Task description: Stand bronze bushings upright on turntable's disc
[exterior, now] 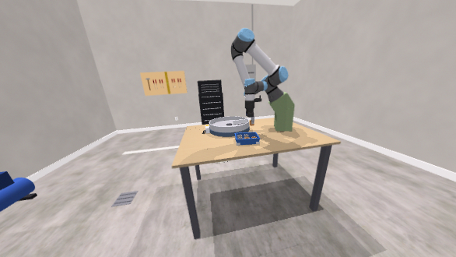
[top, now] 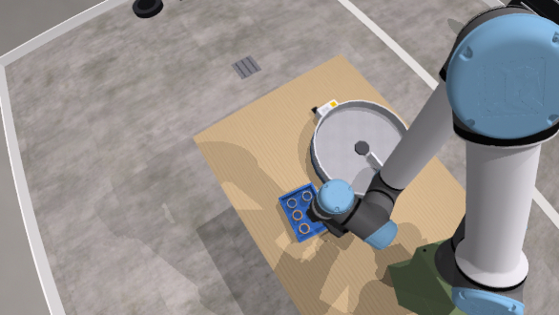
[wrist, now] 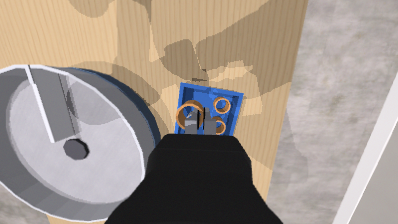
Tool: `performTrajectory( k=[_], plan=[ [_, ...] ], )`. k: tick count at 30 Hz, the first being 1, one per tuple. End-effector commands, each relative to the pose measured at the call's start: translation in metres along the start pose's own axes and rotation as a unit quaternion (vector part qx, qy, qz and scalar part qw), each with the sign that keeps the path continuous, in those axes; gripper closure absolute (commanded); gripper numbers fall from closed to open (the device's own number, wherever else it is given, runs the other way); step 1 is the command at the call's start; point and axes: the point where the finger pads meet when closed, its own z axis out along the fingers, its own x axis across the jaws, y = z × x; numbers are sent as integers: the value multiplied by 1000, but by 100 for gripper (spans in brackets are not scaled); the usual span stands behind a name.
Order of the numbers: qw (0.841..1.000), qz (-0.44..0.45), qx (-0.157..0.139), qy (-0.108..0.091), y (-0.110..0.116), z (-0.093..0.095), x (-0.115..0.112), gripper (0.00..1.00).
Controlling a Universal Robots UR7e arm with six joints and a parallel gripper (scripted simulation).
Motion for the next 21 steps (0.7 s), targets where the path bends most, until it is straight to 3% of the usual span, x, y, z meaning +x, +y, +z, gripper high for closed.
performTrajectory(
  k=[1, 21],
  plan=[
    [1000, -1, 1, 0, -2, 0, 0, 100],
    [1000, 0, 1, 0, 0, -1, -10, 100]
  ],
)
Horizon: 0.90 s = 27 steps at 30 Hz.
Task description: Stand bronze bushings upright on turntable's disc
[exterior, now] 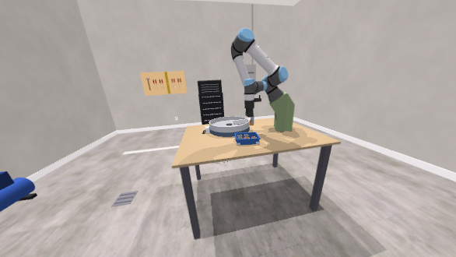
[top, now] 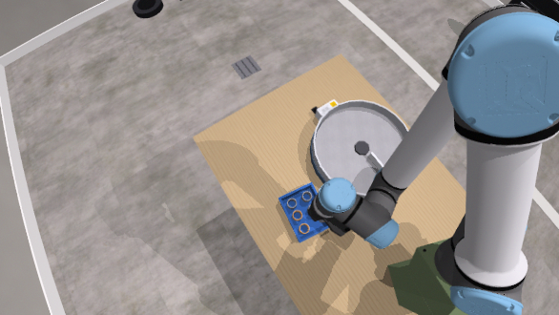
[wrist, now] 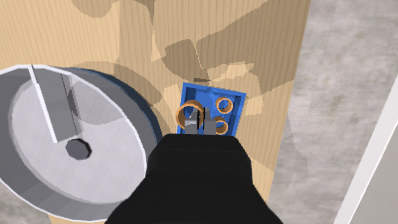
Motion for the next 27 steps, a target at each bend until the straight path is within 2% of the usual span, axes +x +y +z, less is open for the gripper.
performTrajectory(
  k=[1, 16, 27],
  plan=[
    [1000, 0, 0, 0, 0, 0, -5, 100],
    [1000, 0, 0, 0, 2, 0, -29, 100],
    [1000, 0, 0, 0, 5, 0, -59, 100]
  ],
)
